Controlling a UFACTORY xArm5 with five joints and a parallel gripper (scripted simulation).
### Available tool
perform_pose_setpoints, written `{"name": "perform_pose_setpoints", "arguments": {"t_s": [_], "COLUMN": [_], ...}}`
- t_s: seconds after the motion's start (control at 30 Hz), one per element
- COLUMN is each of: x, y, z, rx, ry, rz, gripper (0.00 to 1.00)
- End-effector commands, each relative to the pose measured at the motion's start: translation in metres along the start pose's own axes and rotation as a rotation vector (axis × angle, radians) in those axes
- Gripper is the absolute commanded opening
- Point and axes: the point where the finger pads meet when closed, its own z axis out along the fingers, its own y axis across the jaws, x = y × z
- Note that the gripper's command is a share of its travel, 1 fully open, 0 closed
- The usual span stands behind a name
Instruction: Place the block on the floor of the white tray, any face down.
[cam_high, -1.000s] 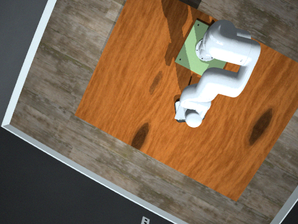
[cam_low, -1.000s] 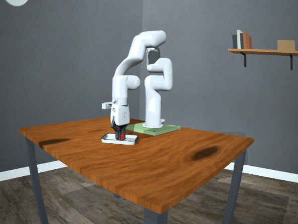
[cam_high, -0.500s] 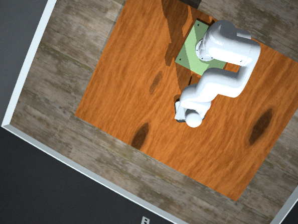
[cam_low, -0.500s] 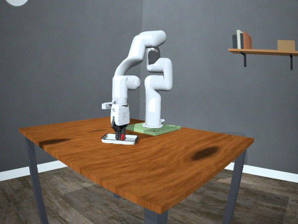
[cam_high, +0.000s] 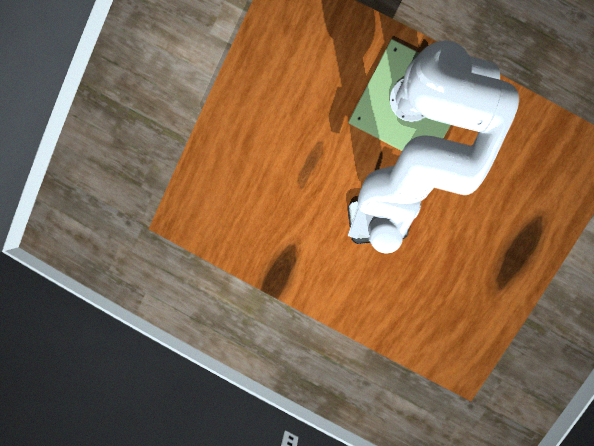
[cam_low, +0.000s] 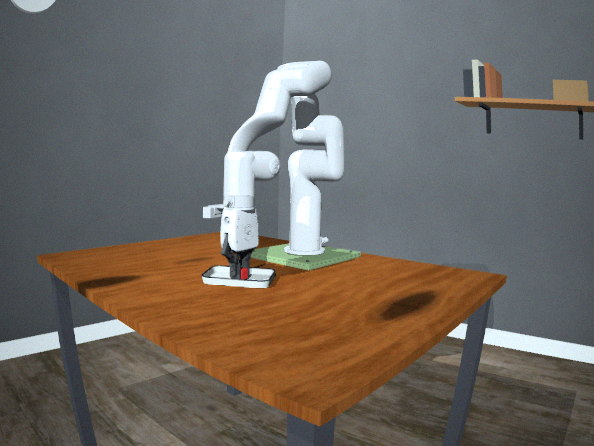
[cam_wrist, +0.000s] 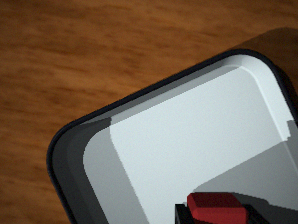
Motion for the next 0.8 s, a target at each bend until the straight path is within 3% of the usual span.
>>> {"name": "perform_pose_setpoints", "arguments": {"t_s": [0.0, 0.3, 0.33, 0.77], "x": [-0.0001, -0.0001, -0.0001, -0.0001], "y": [-0.0015, -0.0015, -0.0015, -0.0015], "z": [-0.001, -0.001, -0.001, -0.001], "rx": [0.004, 0.004, 0.004, 0.004], "ry": [0.0, 0.0, 0.0, 0.0], "rz": [0.0, 0.0, 0.0, 0.0], "gripper": [0.0, 0.0, 0.49, 0.49]}}
